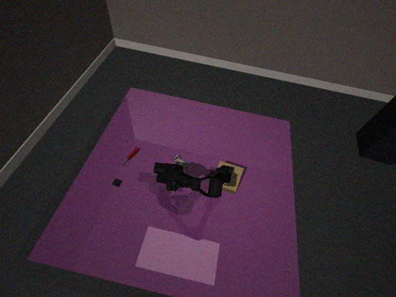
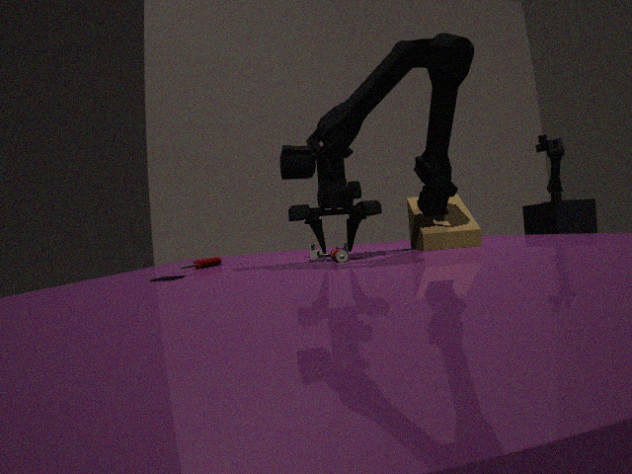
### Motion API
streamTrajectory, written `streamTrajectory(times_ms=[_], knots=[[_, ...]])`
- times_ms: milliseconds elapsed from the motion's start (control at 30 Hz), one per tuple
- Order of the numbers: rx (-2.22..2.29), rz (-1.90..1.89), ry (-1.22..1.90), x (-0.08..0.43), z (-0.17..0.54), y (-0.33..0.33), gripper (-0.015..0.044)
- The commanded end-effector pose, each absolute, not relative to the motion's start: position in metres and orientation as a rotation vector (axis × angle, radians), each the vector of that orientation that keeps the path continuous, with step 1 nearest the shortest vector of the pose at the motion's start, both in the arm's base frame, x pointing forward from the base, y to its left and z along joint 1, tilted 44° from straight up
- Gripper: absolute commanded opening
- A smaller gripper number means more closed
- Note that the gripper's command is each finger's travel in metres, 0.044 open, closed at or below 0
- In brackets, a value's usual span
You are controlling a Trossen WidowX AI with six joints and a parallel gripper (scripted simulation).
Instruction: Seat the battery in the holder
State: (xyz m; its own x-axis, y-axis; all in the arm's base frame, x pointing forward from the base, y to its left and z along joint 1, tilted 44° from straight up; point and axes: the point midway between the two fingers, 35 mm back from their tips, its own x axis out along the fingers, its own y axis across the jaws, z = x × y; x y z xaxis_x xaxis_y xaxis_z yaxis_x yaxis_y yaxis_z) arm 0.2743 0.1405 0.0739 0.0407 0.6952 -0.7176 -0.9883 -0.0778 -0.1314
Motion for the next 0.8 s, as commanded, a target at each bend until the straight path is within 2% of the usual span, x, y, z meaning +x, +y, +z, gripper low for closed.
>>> streamTrajectory(times_ms=[0,233,400,567,767], knots=[[-0.746,1.496,0.519,0.2732,0.0665,0.1441,0.0247],[-0.746,1.496,0.516,0.2729,0.0608,0.1502,0.0247],[-0.746,1.496,0.516,0.2729,0.0608,0.1502,0.0115],[-0.746,1.496,0.516,0.2729,0.0608,0.1502,0.0084],[-0.733,1.465,0.536,0.2771,0.0652,0.1423,0.0084]])
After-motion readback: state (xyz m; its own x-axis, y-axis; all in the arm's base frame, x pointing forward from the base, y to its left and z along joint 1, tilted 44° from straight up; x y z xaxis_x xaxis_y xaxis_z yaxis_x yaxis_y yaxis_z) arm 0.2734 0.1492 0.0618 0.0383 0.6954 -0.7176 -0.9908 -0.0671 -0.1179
